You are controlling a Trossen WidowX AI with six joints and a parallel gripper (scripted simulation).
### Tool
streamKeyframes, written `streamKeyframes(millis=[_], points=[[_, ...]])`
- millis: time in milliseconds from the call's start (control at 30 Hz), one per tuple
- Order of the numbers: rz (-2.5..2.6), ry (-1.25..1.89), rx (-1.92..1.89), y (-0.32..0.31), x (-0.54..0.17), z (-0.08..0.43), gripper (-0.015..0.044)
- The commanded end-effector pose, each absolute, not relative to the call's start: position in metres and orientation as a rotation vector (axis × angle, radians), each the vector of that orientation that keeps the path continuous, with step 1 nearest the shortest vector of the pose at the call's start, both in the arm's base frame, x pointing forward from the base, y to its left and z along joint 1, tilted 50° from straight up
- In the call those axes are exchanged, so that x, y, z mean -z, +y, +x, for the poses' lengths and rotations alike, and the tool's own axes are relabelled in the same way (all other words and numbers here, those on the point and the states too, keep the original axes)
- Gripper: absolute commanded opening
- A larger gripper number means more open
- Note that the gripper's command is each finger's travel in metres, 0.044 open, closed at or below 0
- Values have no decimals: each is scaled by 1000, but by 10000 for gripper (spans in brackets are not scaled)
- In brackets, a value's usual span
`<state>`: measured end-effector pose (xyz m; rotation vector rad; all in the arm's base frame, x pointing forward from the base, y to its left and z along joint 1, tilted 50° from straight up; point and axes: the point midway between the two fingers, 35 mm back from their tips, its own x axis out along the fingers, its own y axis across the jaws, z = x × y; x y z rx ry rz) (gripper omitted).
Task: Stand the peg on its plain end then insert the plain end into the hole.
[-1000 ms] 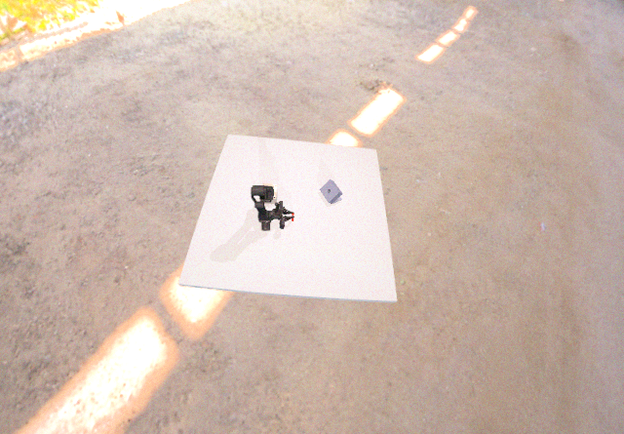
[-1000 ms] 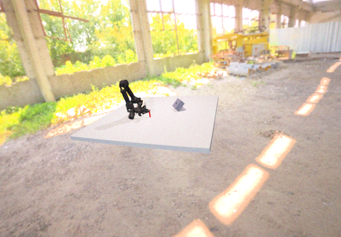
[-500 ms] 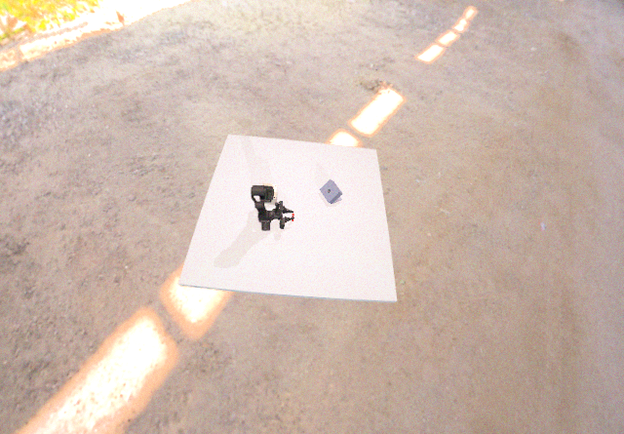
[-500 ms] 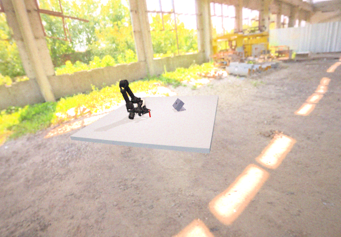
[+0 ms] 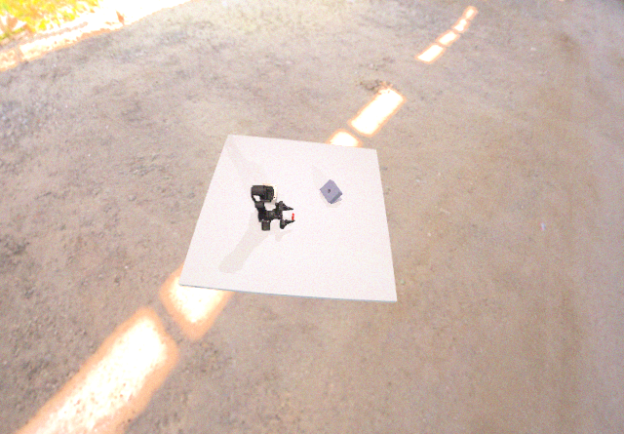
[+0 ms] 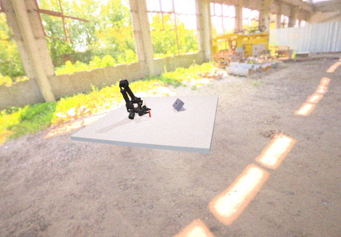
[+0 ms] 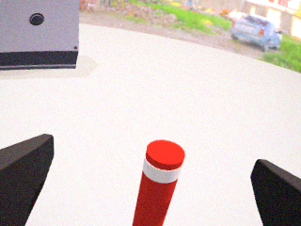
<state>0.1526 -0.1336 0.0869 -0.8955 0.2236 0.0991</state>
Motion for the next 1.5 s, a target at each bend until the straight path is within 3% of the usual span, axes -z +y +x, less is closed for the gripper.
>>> streamKeyframes(millis=[0, 800, 1467], points=[[-875, 238, -113, -131, -91, 155, 440], [-954, 181, -138, -14, -191, 158, 440], [-572, 479, -175, -26, -166, 160, 440]])
